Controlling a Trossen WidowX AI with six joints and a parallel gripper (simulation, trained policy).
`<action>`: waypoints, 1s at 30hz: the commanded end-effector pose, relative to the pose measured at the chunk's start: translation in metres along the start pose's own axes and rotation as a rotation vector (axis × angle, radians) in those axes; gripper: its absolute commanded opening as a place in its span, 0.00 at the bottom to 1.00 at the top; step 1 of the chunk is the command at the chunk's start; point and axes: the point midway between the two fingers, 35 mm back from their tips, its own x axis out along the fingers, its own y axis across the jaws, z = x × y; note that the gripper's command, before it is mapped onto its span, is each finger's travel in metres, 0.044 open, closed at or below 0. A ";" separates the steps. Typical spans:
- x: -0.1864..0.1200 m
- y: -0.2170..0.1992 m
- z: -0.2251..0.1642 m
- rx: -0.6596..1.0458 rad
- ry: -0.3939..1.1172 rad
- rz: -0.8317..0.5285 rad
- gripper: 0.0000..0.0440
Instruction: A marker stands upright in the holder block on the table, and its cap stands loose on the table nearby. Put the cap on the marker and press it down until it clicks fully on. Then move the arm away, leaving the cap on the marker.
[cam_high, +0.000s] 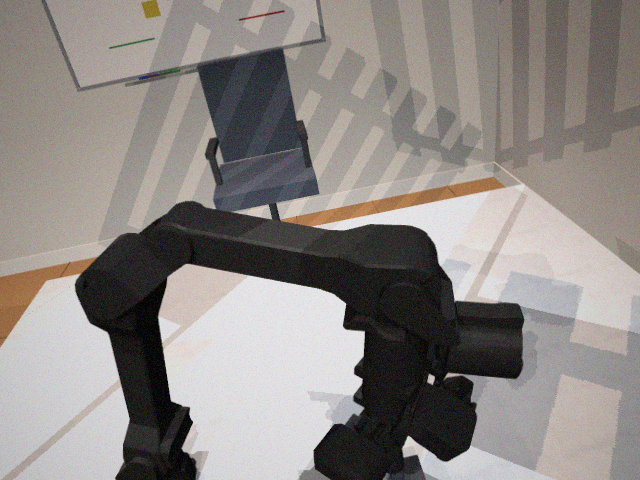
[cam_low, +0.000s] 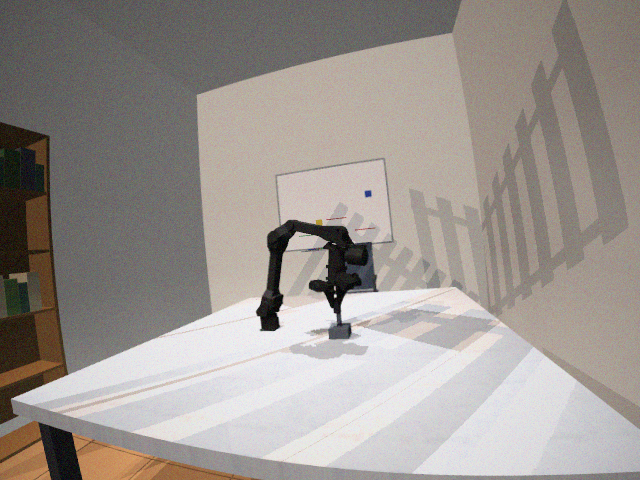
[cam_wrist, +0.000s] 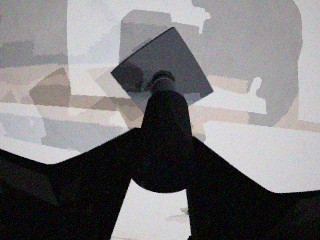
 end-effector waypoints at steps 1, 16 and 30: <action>0.017 0.000 0.001 -0.018 0.026 -0.003 0.00; 0.051 -0.003 0.000 -0.067 0.057 -0.020 0.14; 0.055 -0.005 0.000 -0.095 0.052 -0.029 0.20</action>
